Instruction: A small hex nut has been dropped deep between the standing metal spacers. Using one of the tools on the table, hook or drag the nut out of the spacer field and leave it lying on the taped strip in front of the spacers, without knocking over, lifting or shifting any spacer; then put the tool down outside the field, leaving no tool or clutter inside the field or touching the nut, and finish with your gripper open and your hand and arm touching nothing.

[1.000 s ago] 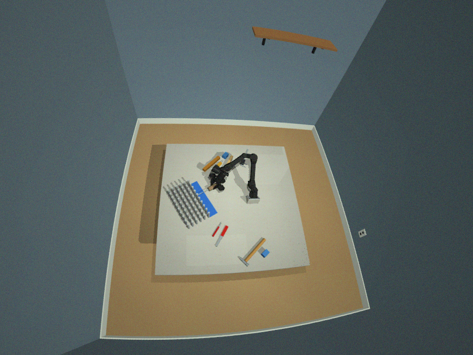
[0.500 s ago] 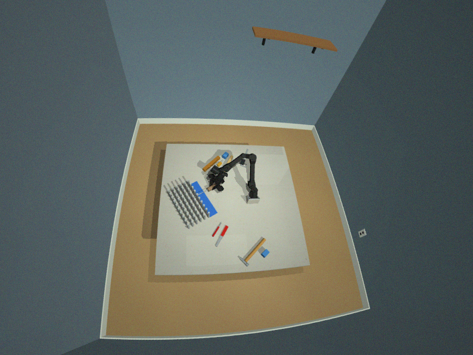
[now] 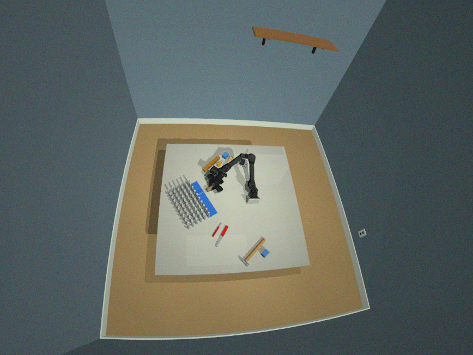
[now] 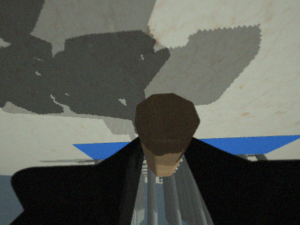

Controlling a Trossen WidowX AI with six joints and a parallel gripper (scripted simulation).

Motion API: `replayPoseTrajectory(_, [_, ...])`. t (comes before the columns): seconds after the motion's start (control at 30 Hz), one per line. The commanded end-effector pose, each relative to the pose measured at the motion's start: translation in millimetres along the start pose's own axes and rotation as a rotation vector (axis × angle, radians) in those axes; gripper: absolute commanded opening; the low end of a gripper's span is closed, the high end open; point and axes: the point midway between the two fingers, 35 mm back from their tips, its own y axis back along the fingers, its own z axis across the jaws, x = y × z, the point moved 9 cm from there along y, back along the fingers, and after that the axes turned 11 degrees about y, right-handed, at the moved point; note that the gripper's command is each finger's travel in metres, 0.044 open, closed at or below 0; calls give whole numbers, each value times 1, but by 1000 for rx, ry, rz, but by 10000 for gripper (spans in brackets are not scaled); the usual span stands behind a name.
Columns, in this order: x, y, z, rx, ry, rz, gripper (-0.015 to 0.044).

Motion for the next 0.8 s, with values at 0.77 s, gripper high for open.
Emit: replayPoseTrajectory(0.77, [16, -8, 5, -10, -6, 8, 0])
